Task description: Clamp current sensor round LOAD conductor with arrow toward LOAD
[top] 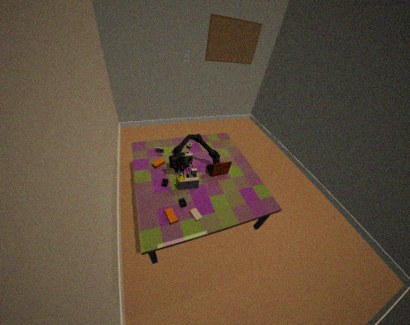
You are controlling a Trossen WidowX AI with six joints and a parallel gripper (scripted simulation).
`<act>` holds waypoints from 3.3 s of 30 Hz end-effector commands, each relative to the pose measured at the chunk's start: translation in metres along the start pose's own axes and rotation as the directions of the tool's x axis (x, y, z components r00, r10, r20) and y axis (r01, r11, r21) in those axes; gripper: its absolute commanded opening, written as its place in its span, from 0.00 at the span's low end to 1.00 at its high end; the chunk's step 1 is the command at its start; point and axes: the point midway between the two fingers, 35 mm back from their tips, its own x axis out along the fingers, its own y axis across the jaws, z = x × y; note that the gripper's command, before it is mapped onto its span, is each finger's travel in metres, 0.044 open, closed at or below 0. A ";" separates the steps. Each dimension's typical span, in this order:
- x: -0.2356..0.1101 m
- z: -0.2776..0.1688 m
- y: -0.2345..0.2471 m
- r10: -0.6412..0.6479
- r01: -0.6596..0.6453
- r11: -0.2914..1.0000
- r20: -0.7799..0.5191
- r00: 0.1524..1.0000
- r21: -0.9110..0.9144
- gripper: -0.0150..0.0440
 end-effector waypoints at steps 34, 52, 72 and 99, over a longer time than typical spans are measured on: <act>-0.015 -0.001 0.001 0.227 -0.227 0.974 0.004 0.974 -0.006 0.25; -0.015 -0.001 0.001 0.227 -0.227 0.974 0.004 0.974 -0.006 0.25; -0.015 -0.001 0.001 0.227 -0.227 0.974 0.004 0.974 -0.006 0.25; -0.015 -0.001 0.001 0.227 -0.227 0.974 0.004 0.974 -0.006 0.25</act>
